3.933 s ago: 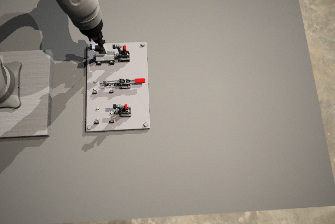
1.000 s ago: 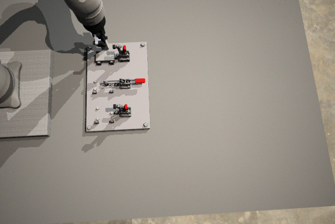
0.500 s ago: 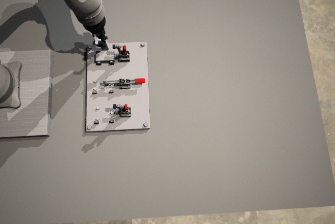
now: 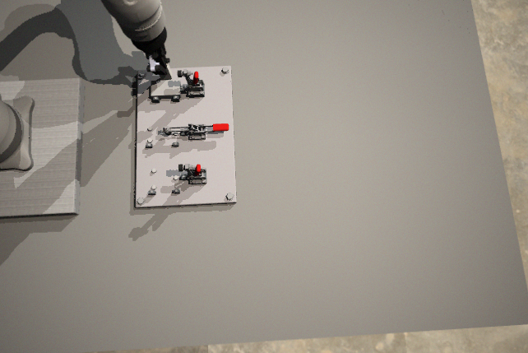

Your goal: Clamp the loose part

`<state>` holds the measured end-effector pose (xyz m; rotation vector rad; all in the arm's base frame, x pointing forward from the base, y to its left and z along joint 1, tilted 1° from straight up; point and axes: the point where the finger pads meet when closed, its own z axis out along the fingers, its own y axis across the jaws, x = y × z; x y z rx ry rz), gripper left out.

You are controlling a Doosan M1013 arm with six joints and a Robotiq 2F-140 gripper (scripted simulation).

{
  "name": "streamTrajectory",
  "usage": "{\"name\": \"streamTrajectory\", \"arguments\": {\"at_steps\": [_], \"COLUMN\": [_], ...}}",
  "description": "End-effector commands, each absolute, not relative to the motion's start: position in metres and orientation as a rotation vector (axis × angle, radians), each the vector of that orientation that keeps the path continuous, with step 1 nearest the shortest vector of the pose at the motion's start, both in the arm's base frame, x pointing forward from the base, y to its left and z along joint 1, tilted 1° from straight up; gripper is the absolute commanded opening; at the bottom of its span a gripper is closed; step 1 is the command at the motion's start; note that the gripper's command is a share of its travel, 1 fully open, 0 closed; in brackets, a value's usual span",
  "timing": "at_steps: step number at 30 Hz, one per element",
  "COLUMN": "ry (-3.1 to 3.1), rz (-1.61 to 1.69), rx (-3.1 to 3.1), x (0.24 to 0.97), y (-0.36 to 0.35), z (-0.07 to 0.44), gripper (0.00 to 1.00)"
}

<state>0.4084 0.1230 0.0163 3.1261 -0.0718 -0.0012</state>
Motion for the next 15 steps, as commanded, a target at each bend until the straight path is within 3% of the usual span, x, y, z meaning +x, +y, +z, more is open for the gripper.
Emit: {"name": "streamTrajectory", "arguments": {"at_steps": [1,15], "ry": [-0.072,-0.072], "rz": [-0.001,-0.001], "rx": [3.126,3.126], "x": [0.4084,0.4083], "y": [0.123,0.1215], "z": [0.0163,0.0164], "gripper": [0.1,0.1]}}
